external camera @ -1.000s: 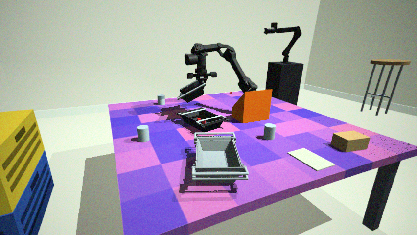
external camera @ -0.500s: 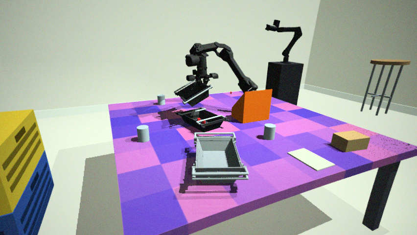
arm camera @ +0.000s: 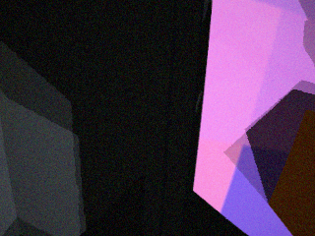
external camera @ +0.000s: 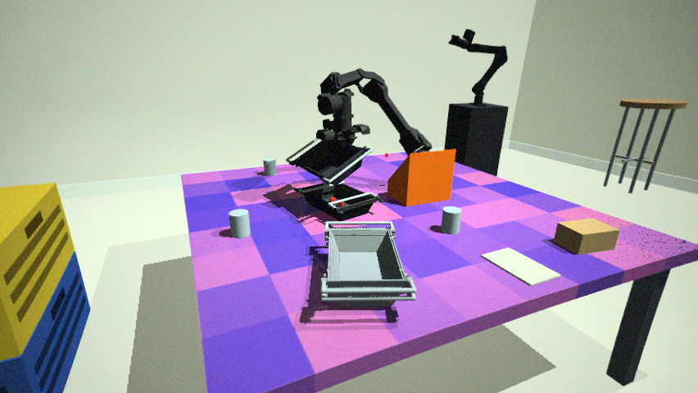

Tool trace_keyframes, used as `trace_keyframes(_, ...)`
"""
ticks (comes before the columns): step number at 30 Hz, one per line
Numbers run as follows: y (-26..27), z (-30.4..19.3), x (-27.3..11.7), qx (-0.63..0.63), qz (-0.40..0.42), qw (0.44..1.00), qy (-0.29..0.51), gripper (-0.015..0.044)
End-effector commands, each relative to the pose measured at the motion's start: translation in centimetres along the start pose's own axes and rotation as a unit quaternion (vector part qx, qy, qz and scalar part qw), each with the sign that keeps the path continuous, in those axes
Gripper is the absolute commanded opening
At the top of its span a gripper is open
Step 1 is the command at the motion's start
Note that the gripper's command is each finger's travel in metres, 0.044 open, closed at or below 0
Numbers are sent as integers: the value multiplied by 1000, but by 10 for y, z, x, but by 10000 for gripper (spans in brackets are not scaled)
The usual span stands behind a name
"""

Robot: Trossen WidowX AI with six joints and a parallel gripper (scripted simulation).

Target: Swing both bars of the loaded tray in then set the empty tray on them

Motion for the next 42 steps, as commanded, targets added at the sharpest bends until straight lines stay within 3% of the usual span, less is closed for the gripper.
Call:
trace_keyframes(1,7,-20,-10,-35,17,999,-4,0)
trace_keyframes(42,9,-27,-10,-47,17,999,-6,0)
Point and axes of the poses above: the point midway between the two fingers, 35 mm back from their tips, its own x axis out along the fingers, its own y axis across the jaws, z = x × y, the point moved 7 cm from there along -x, back along the fingers, and after that the axes turned 8 degrees about -x, right-handed, at the moved point
